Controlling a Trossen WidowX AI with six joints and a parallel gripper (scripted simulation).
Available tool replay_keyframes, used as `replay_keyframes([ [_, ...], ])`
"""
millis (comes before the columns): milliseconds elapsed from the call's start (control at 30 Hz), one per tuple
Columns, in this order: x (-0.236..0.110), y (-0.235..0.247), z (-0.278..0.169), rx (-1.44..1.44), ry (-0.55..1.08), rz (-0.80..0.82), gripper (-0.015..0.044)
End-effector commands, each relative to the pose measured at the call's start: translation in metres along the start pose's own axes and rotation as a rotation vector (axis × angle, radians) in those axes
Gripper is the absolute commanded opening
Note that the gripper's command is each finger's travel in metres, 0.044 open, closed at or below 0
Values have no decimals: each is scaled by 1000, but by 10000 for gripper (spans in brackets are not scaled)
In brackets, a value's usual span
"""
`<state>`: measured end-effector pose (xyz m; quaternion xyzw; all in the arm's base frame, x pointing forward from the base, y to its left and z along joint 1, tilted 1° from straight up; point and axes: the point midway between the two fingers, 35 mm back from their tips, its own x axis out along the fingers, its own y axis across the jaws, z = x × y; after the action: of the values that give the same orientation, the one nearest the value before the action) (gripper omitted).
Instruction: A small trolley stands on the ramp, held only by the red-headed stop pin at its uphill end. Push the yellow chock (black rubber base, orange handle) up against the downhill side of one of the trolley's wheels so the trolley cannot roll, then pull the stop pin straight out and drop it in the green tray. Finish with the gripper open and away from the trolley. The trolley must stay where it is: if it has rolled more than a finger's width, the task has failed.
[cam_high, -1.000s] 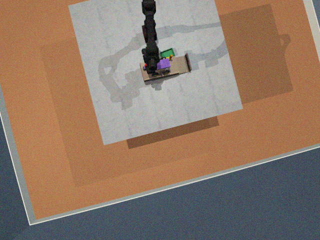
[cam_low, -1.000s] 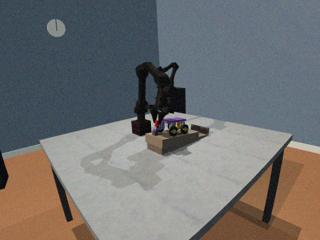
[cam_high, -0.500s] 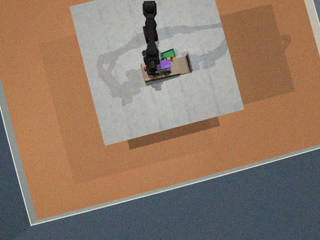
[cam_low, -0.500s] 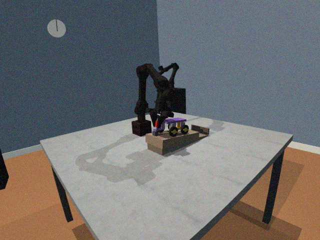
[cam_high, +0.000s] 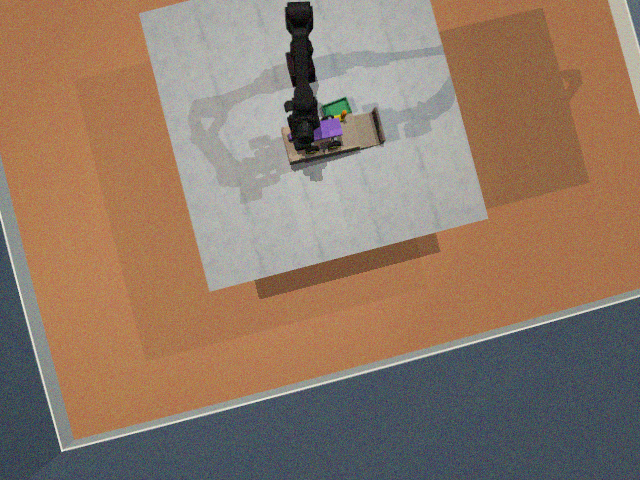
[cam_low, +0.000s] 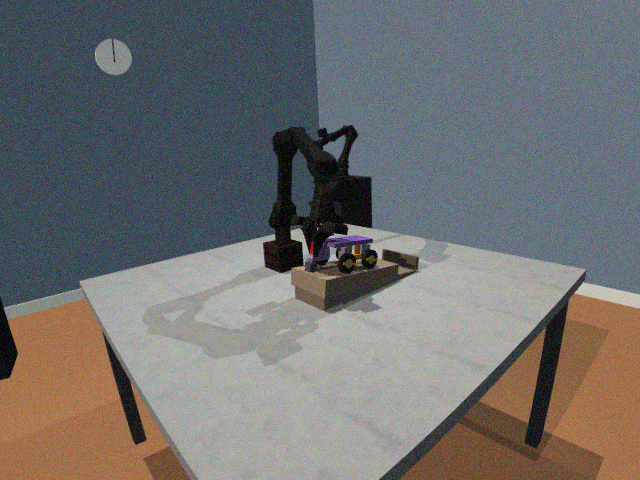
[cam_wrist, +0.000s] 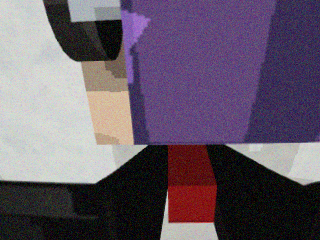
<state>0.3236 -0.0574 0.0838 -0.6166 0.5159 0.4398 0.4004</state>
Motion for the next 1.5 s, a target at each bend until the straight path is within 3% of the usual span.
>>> replay_keyframes([
  [0,-3,0,0,-3,0,0,0],
  [1467,-31,1,-3,-6,-1,0,0],
])
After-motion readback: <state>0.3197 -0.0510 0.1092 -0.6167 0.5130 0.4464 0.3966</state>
